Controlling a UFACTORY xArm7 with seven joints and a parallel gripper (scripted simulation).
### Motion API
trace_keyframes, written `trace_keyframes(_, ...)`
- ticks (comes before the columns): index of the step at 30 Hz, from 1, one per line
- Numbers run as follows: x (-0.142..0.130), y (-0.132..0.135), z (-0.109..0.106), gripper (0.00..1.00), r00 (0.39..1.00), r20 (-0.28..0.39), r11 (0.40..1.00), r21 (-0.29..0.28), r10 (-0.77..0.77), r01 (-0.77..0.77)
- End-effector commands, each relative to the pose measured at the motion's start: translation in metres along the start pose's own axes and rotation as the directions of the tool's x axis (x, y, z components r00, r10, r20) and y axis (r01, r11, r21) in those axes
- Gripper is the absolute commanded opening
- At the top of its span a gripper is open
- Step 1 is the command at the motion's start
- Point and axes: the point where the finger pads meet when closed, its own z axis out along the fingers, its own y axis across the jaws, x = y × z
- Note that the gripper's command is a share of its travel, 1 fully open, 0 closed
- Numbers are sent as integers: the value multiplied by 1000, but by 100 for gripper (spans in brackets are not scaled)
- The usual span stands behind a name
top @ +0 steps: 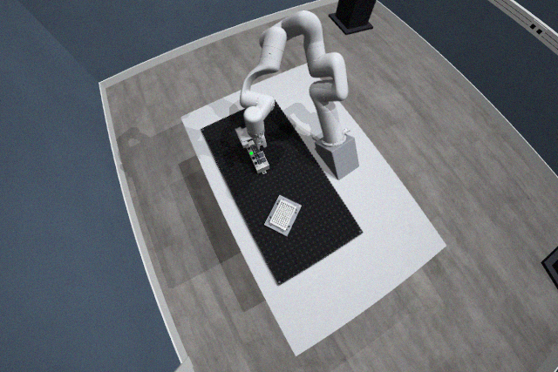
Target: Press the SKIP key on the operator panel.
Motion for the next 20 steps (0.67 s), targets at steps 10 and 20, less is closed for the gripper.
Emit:
trace_keyframes(10, 1, 0, -21, 0, 1000, -3, 1000, 1, 0, 0)
trace_keyframes(20, 1, 0, -27, 0, 1000, -3, 1000, 1, 0, 0)
